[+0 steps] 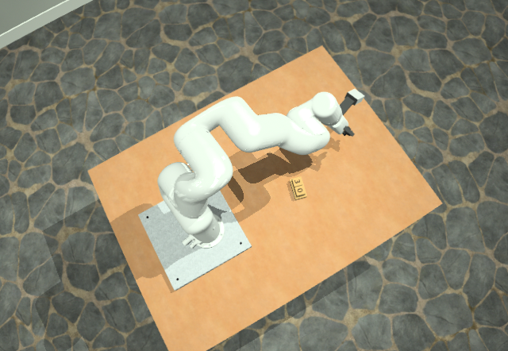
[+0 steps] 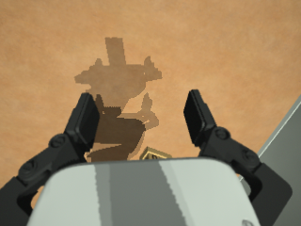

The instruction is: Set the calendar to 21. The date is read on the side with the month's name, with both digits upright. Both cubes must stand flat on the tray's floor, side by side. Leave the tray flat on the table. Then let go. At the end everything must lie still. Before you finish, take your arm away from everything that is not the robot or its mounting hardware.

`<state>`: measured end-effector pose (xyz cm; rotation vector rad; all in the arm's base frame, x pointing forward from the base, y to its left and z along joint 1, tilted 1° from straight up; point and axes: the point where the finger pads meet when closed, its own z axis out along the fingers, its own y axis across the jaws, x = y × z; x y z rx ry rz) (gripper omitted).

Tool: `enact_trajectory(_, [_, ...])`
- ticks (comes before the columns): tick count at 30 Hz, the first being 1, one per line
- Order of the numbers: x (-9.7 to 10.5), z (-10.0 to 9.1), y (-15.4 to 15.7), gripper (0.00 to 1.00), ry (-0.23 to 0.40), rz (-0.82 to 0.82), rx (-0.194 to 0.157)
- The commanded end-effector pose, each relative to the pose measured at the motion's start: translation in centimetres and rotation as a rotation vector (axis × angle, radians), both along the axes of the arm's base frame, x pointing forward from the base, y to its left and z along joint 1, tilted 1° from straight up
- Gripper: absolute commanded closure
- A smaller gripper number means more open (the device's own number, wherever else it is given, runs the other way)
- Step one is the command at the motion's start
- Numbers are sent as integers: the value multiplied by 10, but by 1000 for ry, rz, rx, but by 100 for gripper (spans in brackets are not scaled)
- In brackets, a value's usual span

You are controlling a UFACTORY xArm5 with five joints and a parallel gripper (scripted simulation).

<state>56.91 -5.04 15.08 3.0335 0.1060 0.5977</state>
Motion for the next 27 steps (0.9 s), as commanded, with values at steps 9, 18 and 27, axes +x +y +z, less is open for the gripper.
enact_trajectory(9, [-128, -5, -41, 0, 202, -310, 88])
enact_trajectory(18, [-195, -14, -50, 0, 306, -475, 126])
enact_trajectory(27, [-223, -19, -51, 0, 348, -542, 141])
